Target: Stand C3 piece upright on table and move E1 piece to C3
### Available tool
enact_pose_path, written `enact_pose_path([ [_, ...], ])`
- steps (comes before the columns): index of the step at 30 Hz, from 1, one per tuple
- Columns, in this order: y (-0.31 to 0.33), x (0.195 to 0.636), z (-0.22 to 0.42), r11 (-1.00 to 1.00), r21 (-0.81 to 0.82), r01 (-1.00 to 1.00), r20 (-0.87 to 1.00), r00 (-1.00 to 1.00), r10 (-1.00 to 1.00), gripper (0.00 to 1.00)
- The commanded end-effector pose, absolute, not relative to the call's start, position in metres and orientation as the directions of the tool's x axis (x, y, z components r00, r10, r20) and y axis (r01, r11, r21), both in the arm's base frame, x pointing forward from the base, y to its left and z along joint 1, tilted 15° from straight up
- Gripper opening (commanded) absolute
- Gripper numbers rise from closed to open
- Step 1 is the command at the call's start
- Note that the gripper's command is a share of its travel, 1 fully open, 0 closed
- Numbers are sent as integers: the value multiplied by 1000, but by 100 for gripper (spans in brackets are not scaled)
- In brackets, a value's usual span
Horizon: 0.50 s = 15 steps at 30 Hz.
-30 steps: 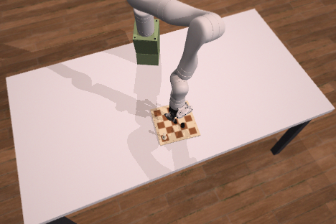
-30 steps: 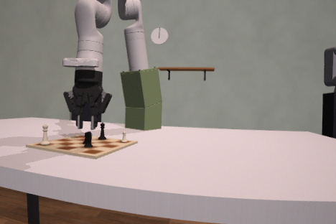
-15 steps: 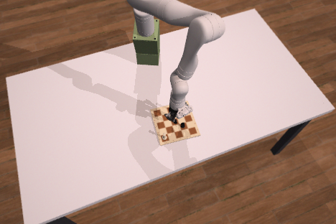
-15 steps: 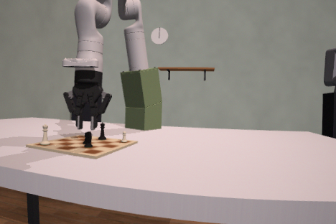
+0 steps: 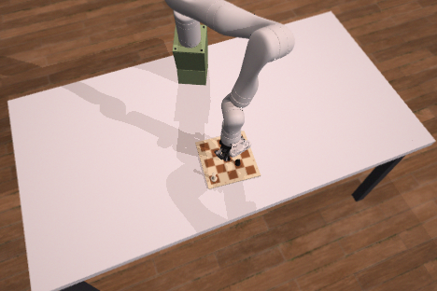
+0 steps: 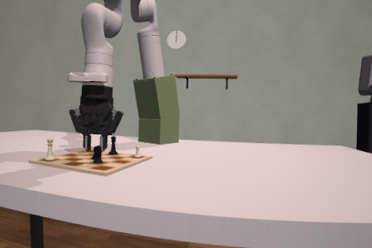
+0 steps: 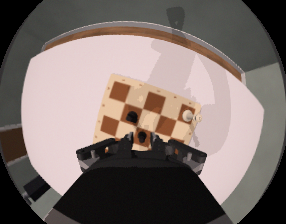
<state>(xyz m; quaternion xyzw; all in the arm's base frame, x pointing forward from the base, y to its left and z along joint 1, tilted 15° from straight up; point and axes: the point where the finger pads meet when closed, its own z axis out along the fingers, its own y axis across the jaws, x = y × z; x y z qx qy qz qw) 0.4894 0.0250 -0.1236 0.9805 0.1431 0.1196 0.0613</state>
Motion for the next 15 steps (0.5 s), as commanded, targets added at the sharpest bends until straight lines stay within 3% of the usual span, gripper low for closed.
enact_pose_path([
  [1, 23, 488, -132, -950, 157, 269, 209, 931, 298, 34],
  [15, 23, 489, -137, -950, 157, 269, 209, 931, 298, 34],
])
